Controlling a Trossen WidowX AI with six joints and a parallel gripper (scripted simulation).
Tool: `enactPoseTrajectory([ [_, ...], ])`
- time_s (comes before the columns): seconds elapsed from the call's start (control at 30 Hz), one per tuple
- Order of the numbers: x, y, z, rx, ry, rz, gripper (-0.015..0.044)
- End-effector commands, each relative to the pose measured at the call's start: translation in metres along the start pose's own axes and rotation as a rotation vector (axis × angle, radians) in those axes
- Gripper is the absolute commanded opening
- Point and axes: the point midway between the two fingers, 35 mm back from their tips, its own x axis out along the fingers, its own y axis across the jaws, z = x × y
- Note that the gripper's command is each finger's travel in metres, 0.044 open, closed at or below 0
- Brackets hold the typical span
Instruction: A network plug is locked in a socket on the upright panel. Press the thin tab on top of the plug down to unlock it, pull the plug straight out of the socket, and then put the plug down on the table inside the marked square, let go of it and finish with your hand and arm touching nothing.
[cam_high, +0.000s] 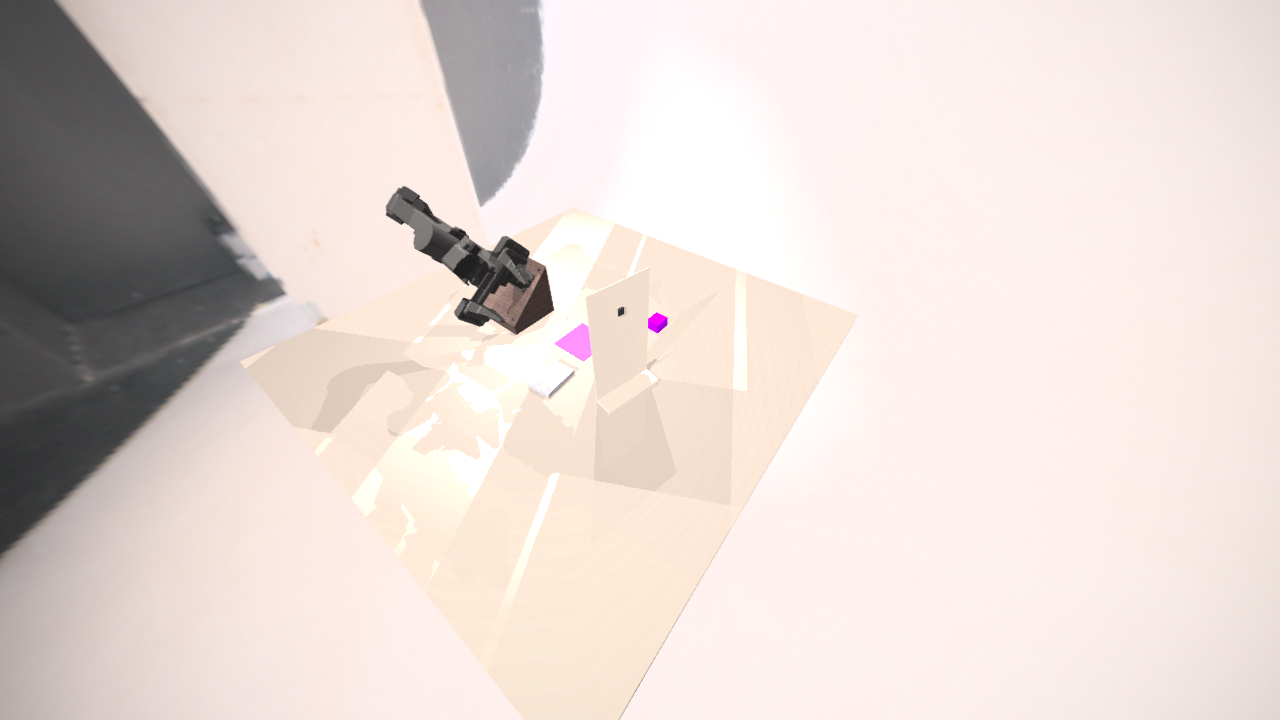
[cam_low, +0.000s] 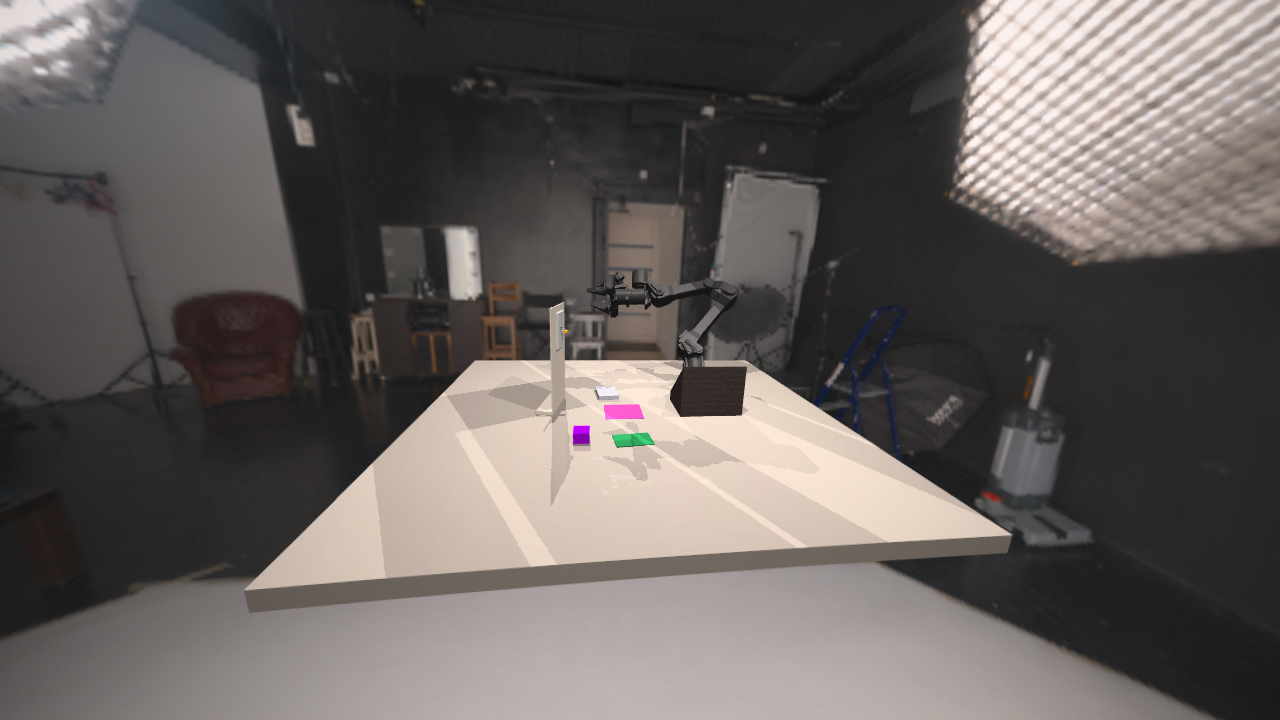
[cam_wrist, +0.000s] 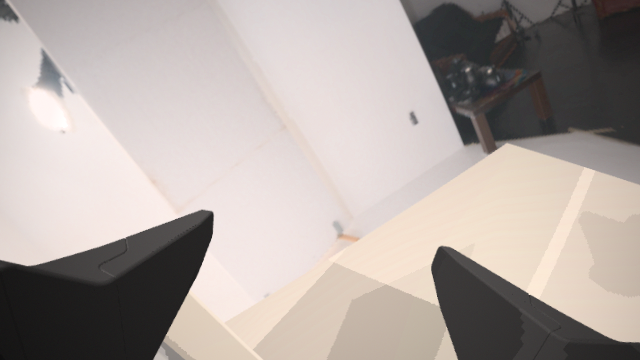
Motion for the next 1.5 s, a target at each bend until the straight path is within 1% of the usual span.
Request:
enactPoseTrajectory([
  [0.0, 0.0, 0.0, -0.001, 0.004, 0.001, 0.001, 0.0374],
  [0.27, 0.006, 0.022, -0.045, 0.179, 0.035, 0.034, 0.0164],
  [0.3, 0.006, 0.025, -0.051, 0.203, 0.04, 0.038, 0.0156],
  [0.7, -0.007, 0.06, -0.119, 0.477, 0.108, 0.08, 0.0156],
  [1.13, -0.045, 0.085, -0.182, 0.76, 0.195, 0.106, 0.0156],
  [1.3, -0.062, 0.09, -0.199, 0.85, 0.225, 0.11, 0.0156],
  [1.47, -0.062, 0.09, -0.2, 0.854, 0.226, 0.11, 0.0156],
])
